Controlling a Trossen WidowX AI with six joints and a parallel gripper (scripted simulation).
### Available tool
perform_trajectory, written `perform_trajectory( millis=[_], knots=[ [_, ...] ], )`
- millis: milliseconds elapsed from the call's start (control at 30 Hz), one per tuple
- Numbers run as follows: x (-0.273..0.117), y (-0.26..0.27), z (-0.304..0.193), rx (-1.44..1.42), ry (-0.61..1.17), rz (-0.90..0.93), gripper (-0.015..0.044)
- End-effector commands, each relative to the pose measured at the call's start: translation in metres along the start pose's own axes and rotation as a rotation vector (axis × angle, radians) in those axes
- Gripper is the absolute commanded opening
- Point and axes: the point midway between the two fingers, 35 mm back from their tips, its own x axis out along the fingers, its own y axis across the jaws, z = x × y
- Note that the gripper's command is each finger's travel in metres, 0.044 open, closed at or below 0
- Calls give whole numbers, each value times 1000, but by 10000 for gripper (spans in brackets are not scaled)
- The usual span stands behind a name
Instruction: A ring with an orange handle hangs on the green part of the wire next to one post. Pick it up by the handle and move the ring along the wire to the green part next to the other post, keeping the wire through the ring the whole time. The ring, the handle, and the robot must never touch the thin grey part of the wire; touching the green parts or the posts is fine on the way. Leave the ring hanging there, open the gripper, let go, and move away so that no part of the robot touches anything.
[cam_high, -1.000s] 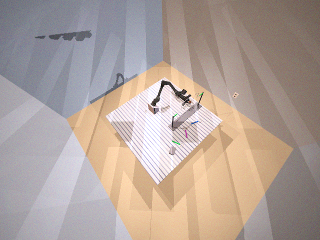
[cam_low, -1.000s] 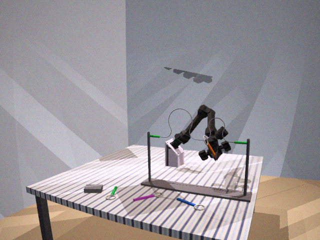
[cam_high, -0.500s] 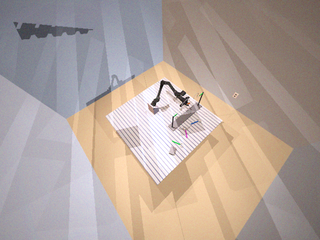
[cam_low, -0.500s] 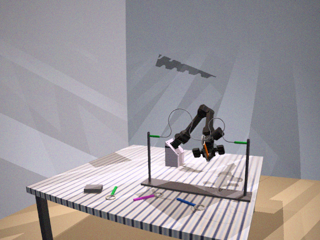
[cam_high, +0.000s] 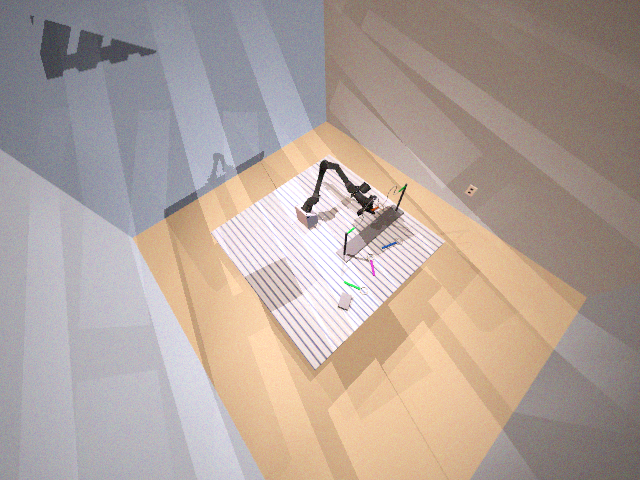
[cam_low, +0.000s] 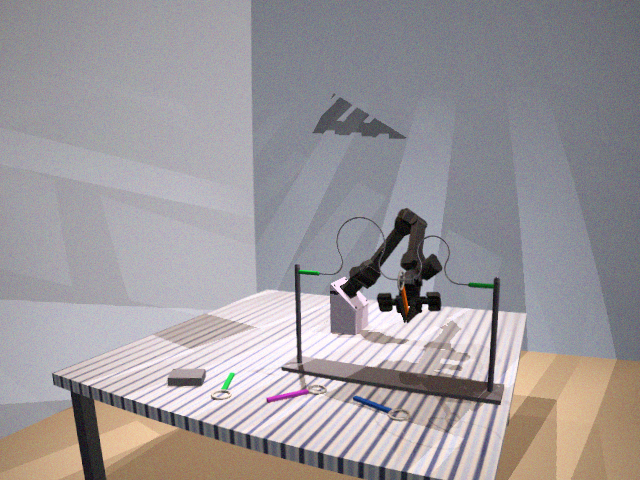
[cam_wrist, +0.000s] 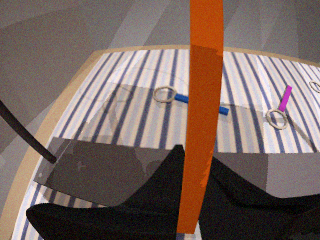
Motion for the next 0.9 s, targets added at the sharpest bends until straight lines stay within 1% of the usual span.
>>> perform_trajectory(
  millis=[0,467,867],
  knots=[
    [-2,-6,1,-15,-2,-6,-150],
    [-4,-27,2,-68,4,-36,-150],
    [-9,-55,4,-196,19,-109,-150]
  ],
)
